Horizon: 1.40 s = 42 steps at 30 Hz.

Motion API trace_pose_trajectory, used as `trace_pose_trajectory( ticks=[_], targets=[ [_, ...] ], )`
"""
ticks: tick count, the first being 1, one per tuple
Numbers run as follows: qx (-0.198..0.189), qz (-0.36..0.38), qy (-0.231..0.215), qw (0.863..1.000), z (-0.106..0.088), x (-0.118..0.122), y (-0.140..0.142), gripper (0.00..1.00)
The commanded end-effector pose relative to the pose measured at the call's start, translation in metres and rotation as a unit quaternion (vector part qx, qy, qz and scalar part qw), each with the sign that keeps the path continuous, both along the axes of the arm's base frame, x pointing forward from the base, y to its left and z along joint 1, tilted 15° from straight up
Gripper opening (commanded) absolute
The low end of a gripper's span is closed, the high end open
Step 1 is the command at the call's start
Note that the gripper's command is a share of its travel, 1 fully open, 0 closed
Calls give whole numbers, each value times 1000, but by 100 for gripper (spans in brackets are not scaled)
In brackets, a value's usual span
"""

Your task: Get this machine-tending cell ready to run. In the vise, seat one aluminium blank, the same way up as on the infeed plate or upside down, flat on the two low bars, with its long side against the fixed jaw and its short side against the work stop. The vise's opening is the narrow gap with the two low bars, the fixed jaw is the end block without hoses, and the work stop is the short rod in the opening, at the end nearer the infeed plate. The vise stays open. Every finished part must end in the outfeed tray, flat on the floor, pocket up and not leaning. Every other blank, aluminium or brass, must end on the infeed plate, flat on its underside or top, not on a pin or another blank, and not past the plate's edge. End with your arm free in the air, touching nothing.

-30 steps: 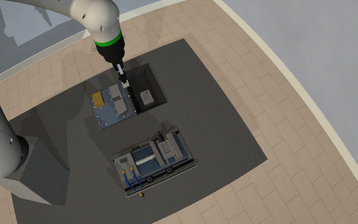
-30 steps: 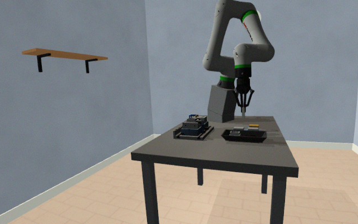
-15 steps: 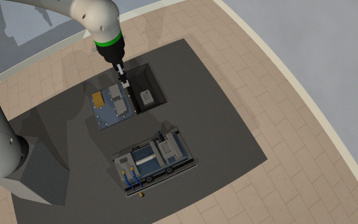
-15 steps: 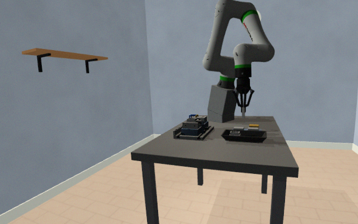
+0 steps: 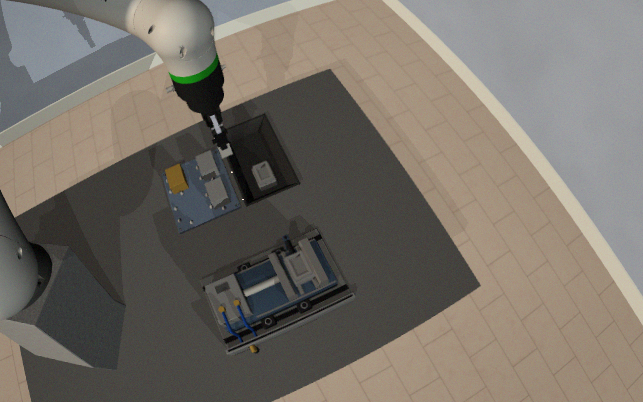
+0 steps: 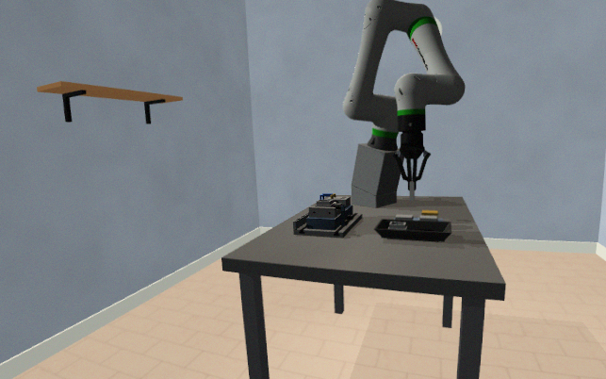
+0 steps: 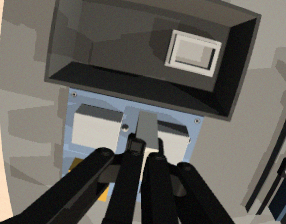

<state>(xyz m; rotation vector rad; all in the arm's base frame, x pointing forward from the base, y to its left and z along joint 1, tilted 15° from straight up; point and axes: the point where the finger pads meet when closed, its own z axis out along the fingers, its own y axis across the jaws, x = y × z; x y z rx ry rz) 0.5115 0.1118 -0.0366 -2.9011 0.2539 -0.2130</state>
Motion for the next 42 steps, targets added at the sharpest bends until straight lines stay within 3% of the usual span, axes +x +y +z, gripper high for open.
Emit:
trace_pose_trajectory(
  ticks=[1,19,42],
  targets=[
    [0,0,0,1000,0,0,0,0],
    [0,0,0,1000,5,-1,-1,0],
    [0,0,0,1000,51,-8,-11,0]
  ],
)
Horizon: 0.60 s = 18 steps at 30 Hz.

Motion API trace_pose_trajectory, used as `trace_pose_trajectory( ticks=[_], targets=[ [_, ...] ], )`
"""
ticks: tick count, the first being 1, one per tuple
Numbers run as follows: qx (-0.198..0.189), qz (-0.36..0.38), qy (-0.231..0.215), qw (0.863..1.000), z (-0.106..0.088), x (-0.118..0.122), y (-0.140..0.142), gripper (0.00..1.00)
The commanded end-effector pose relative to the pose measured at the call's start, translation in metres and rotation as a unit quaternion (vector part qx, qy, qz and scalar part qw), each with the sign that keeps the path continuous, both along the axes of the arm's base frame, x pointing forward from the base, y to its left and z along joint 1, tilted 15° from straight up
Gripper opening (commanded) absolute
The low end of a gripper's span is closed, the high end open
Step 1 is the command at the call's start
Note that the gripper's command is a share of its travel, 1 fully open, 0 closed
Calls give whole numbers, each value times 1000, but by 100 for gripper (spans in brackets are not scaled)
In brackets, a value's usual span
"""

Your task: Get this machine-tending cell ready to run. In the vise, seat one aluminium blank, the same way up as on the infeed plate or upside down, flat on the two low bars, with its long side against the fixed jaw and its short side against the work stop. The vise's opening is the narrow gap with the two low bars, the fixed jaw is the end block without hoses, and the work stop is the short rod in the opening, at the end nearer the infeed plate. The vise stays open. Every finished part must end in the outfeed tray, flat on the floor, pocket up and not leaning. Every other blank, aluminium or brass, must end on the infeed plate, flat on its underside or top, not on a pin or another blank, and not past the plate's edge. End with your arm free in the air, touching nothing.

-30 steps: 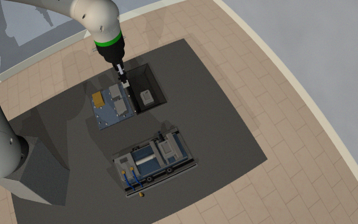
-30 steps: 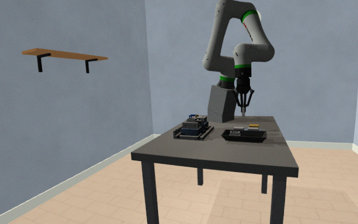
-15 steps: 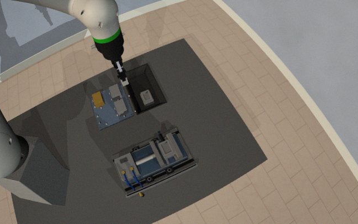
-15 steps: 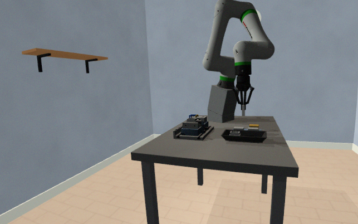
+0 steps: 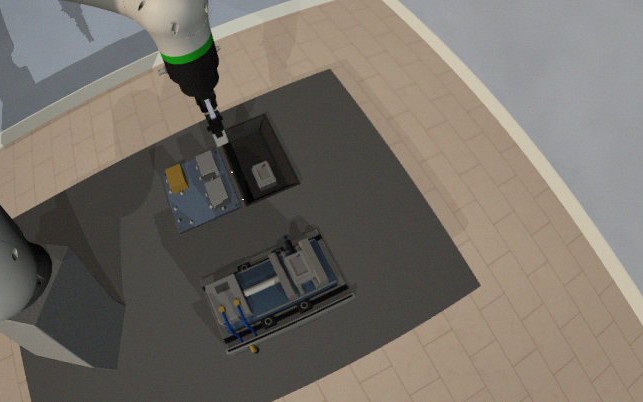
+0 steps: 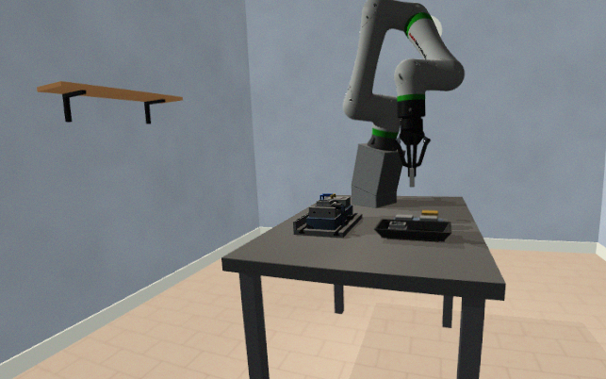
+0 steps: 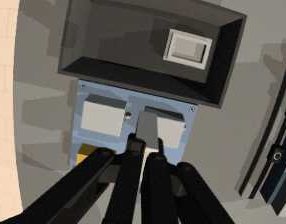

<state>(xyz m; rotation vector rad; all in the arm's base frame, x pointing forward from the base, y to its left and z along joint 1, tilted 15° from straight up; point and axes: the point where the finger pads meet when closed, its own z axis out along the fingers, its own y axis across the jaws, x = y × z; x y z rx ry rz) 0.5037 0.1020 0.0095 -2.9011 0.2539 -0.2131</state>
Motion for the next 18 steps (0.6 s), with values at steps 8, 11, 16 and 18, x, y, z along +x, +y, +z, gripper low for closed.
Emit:
trace_pose_trajectory(
  ticks=[8,11,16,18],
  targets=[
    [0,0,0,1000,15,-2,-3,0],
    [0,0,0,1000,16,-3,-3,0],
    [0,0,0,1000,17,-3,-4,0],
    [0,0,0,1000,16,-2,-6,0]
  ],
)
